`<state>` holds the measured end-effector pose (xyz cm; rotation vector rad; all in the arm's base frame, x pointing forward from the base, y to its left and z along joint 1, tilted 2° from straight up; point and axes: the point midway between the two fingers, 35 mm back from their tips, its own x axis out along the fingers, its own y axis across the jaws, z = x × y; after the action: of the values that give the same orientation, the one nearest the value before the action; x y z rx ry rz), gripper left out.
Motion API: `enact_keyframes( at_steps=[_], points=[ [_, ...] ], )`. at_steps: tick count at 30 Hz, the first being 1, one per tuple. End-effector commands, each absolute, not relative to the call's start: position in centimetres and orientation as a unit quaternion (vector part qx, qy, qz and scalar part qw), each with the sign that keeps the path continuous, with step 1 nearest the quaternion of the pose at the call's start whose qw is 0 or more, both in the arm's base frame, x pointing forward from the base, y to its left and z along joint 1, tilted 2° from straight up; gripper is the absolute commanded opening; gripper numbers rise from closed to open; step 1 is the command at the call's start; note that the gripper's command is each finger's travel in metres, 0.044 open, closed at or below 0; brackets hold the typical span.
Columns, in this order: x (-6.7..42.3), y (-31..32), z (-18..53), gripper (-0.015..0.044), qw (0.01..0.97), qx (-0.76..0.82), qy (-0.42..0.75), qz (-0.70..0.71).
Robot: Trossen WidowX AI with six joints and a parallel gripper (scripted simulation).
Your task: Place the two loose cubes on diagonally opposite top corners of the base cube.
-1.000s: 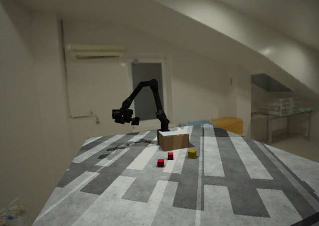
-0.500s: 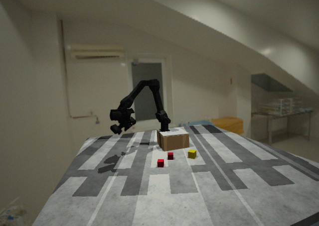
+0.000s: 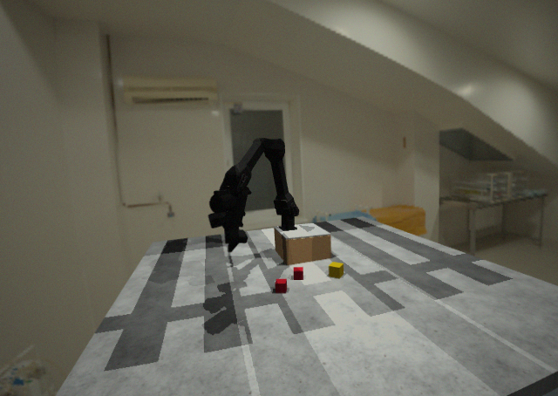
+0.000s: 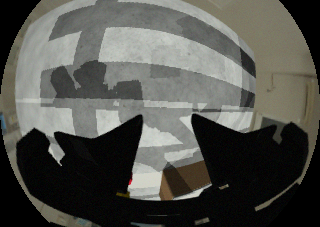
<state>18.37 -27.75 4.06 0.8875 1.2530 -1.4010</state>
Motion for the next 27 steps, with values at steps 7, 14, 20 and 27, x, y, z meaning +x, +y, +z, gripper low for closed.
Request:
enact_keyframes(
  at_steps=[7,14,20,27],
  points=[
    [28.5,-19.7,4.9,0.0265,0.654,0.245,0.649,-0.302],
    [32.3,-14.2,5.5,0.0265,0.701,0.161,0.681,-0.139],
    [32.3,-14.2,5.5,0.0265,0.701,0.161,0.681,-0.139],
    [32.6,-14.1,1.1,0.0265,0.701,0.161,0.681,-0.139]
  ],
)
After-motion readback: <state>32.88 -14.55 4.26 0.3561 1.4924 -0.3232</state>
